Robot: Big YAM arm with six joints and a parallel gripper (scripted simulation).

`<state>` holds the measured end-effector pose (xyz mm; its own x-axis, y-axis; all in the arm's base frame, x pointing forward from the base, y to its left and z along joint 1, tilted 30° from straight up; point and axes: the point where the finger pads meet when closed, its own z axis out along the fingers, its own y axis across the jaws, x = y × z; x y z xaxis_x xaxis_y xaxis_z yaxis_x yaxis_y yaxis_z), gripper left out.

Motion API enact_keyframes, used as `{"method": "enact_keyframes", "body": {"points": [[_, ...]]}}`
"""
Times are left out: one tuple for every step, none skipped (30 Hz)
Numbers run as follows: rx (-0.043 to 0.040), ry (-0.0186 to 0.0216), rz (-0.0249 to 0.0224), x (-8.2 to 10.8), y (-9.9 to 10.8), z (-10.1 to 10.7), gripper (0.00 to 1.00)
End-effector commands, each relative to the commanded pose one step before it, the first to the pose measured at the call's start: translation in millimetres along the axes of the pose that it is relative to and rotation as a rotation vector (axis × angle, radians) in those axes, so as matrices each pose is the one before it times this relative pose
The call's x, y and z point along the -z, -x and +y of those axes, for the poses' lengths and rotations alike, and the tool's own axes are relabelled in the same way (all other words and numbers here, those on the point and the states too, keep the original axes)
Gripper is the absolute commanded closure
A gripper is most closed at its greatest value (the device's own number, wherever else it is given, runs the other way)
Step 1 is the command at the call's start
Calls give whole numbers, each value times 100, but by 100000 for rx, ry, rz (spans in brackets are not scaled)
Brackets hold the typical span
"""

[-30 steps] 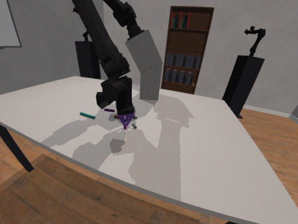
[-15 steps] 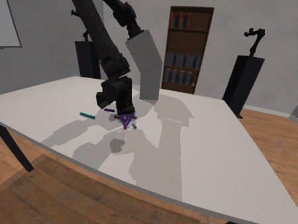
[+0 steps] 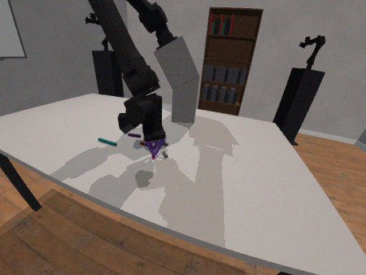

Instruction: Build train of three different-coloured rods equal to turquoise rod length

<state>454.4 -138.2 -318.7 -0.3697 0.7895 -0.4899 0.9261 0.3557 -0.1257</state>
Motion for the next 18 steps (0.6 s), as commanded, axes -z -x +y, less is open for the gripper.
{"method": "enact_keyframes", "body": {"points": [[-605,525,-466,-463,-459,90,66],[-78,-9,-22,-67,86,2,66],[-107,-13,-30,-92,119,3,66],[-137,-18,-39,-119,153,2,66],[-61,-182,51,-144,118,-110,66],[22,-172,54,-146,103,-106,66],[366,3,14,-80,-4,-3,66],[125,4,15,-88,-5,-3,66],[0,0,0,0,0,0,66],[0,0,0,0,0,0,66],[-113,-373,259,-91,-171,-266,66],[209,246,-138,-103,101,166,66],[-87,141,-70,-106,54,91,66],[3,5,18,-106,-6,-4,66],[3,0,10,-106,-4,-4,66],[3,-9,-4,-104,-2,-6,66],[3,-8,-3,-101,-2,-6,66],[3,-7,-1,-95,-2,-5,66]]}}
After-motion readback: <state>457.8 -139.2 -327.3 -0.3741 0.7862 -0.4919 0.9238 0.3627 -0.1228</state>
